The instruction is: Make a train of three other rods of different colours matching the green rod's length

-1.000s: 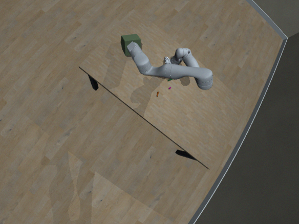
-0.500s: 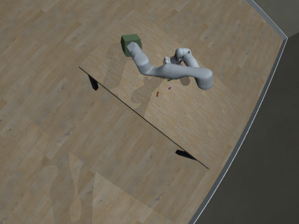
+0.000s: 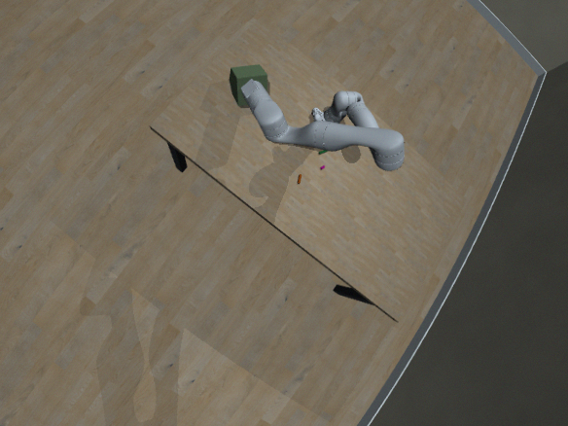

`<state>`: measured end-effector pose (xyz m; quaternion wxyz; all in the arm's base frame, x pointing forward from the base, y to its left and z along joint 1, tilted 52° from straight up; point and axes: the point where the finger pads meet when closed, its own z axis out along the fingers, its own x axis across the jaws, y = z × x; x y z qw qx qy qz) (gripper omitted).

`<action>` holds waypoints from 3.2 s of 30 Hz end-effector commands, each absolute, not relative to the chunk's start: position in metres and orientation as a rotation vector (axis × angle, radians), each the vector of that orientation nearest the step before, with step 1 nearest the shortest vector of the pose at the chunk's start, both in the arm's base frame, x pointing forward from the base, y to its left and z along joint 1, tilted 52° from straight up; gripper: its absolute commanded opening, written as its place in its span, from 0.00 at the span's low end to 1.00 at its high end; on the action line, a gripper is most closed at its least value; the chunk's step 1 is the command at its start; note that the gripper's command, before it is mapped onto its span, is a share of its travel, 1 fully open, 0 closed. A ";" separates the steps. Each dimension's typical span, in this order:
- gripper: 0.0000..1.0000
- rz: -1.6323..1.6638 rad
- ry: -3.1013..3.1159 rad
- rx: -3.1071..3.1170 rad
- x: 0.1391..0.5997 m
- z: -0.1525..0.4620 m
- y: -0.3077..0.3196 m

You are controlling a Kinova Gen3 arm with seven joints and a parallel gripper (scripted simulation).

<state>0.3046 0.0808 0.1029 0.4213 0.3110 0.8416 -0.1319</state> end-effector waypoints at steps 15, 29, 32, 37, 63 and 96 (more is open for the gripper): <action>0.54 -0.329 2.109 0.778 0.308 0.100 0.079; 0.54 -0.329 2.109 0.778 0.315 0.093 0.073; 0.54 -0.329 2.109 0.778 0.315 0.093 0.073; 0.54 -0.329 2.109 0.778 0.315 0.093 0.073; 0.54 -0.329 2.109 0.778 0.315 0.093 0.073; 0.24 -0.329 2.109 0.778 0.315 0.093 0.073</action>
